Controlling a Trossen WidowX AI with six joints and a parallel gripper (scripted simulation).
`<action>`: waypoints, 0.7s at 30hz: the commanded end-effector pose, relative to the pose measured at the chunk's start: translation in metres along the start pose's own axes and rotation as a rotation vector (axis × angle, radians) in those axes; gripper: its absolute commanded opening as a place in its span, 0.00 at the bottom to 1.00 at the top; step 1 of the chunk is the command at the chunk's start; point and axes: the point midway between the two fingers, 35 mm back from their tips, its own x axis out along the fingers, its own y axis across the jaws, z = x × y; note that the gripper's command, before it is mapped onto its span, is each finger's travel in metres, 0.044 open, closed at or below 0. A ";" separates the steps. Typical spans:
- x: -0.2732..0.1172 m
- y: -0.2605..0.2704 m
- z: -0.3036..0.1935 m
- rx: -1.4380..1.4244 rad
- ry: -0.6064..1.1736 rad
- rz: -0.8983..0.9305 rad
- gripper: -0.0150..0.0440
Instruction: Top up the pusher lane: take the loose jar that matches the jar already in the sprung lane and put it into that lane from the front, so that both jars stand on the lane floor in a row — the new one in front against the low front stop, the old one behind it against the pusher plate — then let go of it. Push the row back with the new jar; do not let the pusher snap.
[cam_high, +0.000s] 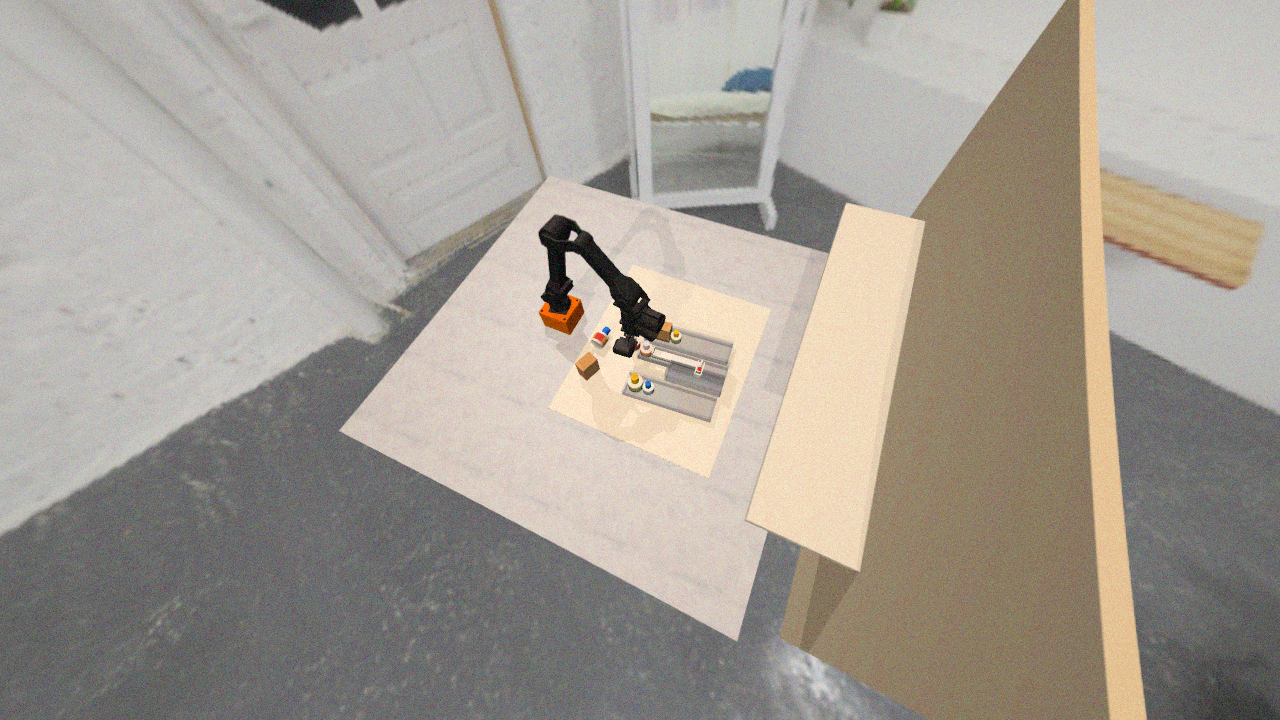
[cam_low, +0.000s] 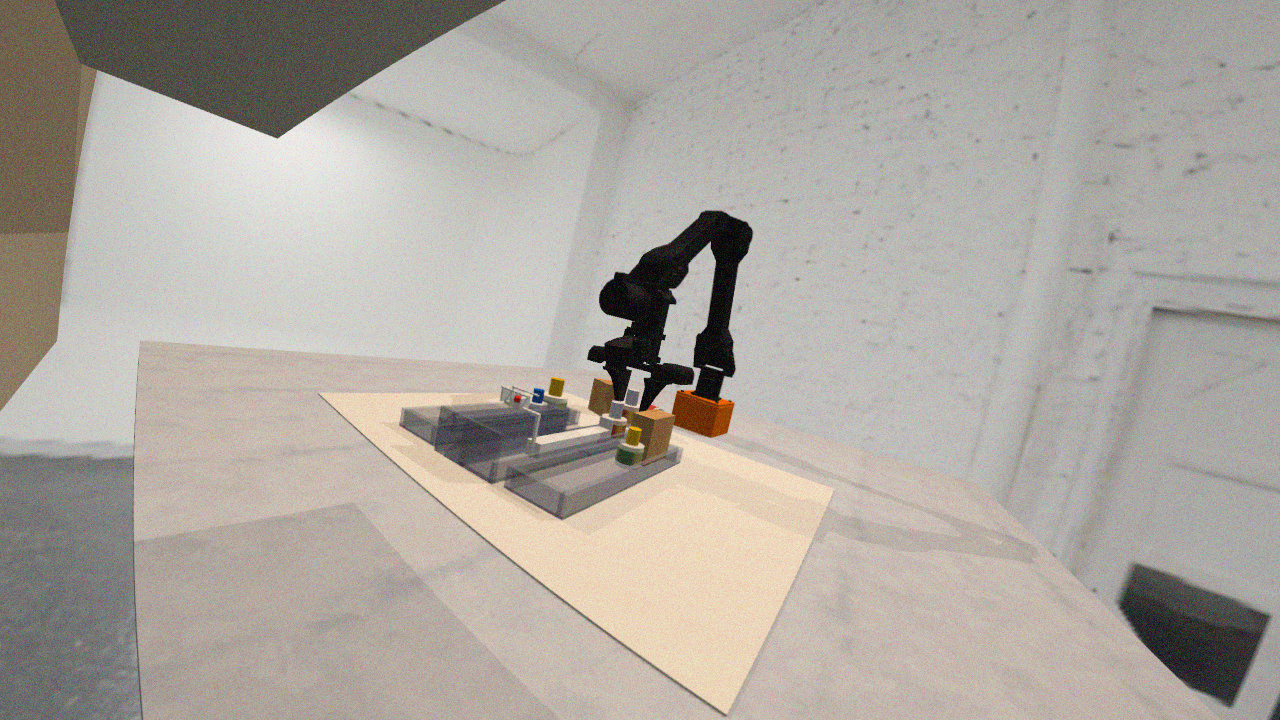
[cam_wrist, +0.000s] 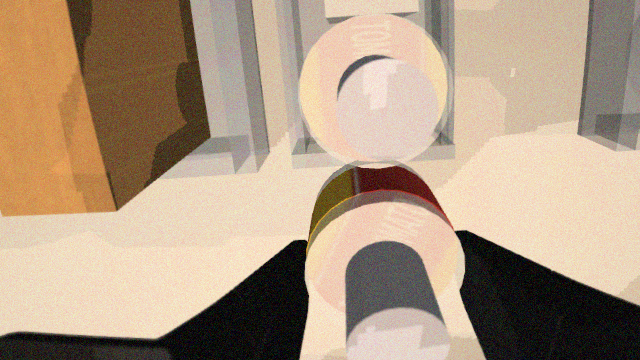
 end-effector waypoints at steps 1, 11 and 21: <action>-0.002 -0.001 0.004 -0.002 -0.006 -0.005 0.25; -0.002 -0.001 0.009 -0.002 -0.006 -0.005 0.25; -0.002 -0.001 0.013 -0.002 -0.007 -0.005 0.25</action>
